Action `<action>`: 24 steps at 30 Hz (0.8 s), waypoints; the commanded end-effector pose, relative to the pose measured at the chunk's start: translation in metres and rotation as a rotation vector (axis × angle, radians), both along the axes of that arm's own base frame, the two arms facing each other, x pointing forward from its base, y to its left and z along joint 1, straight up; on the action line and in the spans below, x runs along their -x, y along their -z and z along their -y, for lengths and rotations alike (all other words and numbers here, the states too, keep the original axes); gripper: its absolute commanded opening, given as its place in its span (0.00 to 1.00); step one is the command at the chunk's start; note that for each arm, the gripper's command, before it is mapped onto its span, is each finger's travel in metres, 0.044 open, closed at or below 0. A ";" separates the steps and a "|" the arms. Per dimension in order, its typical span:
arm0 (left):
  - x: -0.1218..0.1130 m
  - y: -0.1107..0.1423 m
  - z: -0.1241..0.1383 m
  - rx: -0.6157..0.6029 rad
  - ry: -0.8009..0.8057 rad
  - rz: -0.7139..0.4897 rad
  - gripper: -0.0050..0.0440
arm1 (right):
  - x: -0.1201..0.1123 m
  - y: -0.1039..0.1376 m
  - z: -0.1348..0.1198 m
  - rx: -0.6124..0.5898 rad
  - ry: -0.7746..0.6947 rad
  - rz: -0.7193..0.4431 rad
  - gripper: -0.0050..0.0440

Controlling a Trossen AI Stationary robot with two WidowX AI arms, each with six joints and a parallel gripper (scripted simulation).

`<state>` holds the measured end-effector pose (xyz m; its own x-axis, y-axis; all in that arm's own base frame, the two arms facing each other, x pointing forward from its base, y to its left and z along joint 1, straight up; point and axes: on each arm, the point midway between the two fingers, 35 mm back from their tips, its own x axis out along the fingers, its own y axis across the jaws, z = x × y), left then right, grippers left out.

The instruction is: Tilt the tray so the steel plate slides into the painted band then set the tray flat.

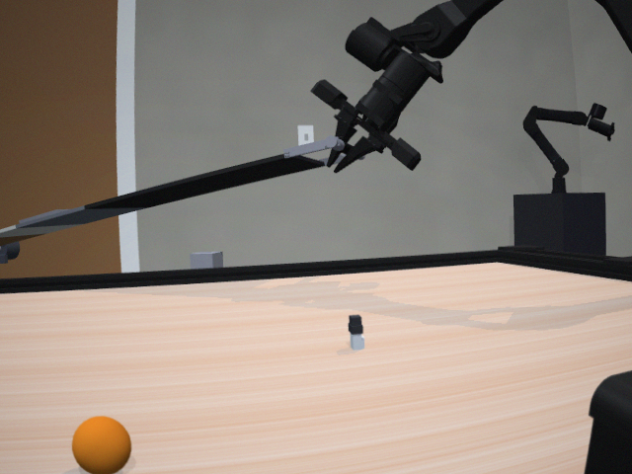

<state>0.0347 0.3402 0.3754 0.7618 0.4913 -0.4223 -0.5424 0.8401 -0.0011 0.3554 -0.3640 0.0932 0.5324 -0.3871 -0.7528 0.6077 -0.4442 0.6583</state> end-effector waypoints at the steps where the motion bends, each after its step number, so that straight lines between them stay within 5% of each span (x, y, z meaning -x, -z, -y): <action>1: 0.000 0.000 0.000 -0.001 0.000 0.000 1.00 | 0.000 -0.024 0.002 0.024 0.001 0.031 0.10; 24: 0.000 0.000 0.000 -0.001 0.000 0.000 1.00 | -0.003 -0.041 0.004 0.037 0.001 0.048 0.10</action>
<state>0.0350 0.3402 0.3754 0.7622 0.4906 -0.4223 -0.5417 0.8406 -0.0012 0.3570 -0.3652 0.1044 0.5366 -0.3896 -0.7485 0.6043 -0.4417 0.6631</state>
